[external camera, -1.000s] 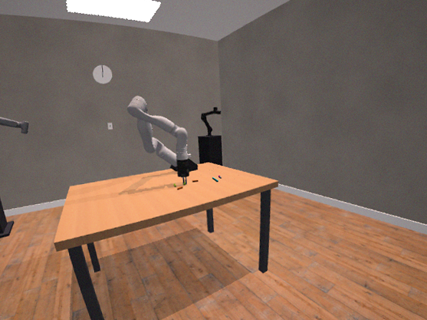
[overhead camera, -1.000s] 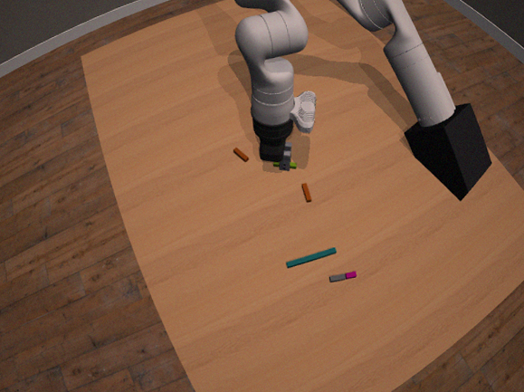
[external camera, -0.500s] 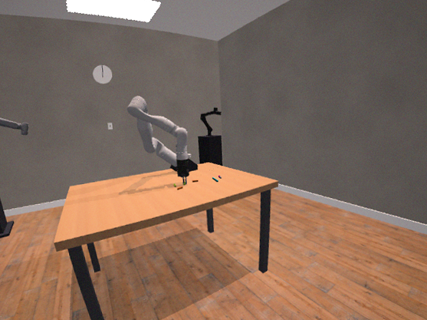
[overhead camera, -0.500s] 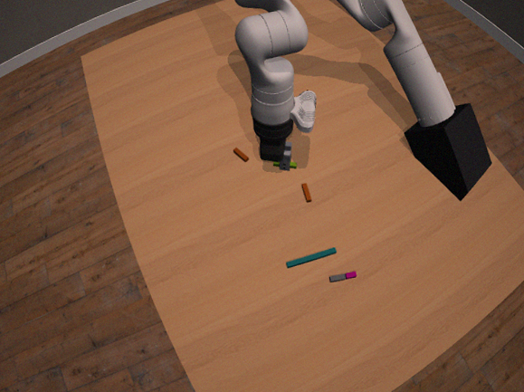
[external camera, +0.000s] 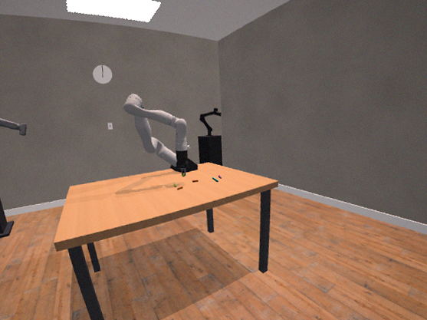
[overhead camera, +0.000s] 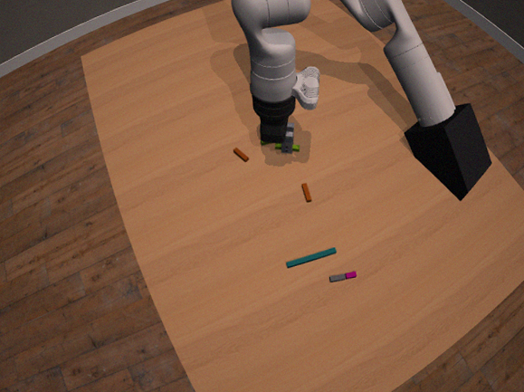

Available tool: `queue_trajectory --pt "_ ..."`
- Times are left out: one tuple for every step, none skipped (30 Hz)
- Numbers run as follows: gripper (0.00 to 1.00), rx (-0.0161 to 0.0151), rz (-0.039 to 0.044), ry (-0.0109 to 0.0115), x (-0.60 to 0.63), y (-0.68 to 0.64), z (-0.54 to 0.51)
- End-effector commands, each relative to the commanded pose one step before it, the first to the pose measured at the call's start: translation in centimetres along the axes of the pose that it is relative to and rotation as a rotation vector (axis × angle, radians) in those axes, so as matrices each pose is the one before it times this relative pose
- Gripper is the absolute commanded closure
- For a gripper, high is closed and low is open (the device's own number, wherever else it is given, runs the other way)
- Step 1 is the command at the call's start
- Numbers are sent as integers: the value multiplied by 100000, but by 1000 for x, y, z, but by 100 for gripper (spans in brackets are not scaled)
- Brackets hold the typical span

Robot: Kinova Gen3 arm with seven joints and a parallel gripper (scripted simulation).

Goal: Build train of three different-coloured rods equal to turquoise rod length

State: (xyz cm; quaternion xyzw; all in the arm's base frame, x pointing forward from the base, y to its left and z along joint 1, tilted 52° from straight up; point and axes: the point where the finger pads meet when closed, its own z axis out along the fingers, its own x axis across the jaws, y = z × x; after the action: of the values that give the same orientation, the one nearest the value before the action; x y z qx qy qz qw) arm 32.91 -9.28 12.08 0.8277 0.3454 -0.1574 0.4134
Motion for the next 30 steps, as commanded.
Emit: queue_trajectory --pt "76 -849 500 2050 452 301 -1388" --pt "76 0 0 0 0 0 -543" --pt "76 0 0 0 0 0 -493" --pt "76 0 0 0 0 0 -436" --pt "76 1 -1 0 0 -1 -373" --pt "76 -1 0 0 0 0 -307" --pt "76 0 0 0 0 0 -240" --pt "76 -1 0 0 0 0 -174" --pt "76 1 -1 0 0 0 -115" --pt "76 1 -1 0 0 0 -64" --pt "76 0 0 0 0 0 -25" --pt "76 0 0 0 0 0 -4" --pt "76 0 0 0 0 0 0" --pt "76 0 0 0 0 0 0" --pt "76 0 0 0 0 0 0" --pt "76 0 0 0 0 0 0" --pt "76 0 0 0 0 0 0" --pt "76 0 0 0 0 0 0" --pt "76 0 0 0 0 0 0" --pt "76 0 0 0 0 0 0" --pt "76 -2 -8 0 7 0 -1" --pt "76 -15 -53 0 48 0 -9" --pt "76 -39 -135 1 123 0 -23" --pt "76 -70 -246 2 225 -1 -41" --pt "76 -106 -379 3 346 -4 -62" --pt "76 -142 -528 4 481 -9 -84" --pt "76 -176 -686 6 624 -18 -105" --pt "76 -204 -849 8 769 -32 -123" --pt "76 -224 -1010 11 911 -51 -136" --pt "76 -234 -1165 14 1046 -75 -144"
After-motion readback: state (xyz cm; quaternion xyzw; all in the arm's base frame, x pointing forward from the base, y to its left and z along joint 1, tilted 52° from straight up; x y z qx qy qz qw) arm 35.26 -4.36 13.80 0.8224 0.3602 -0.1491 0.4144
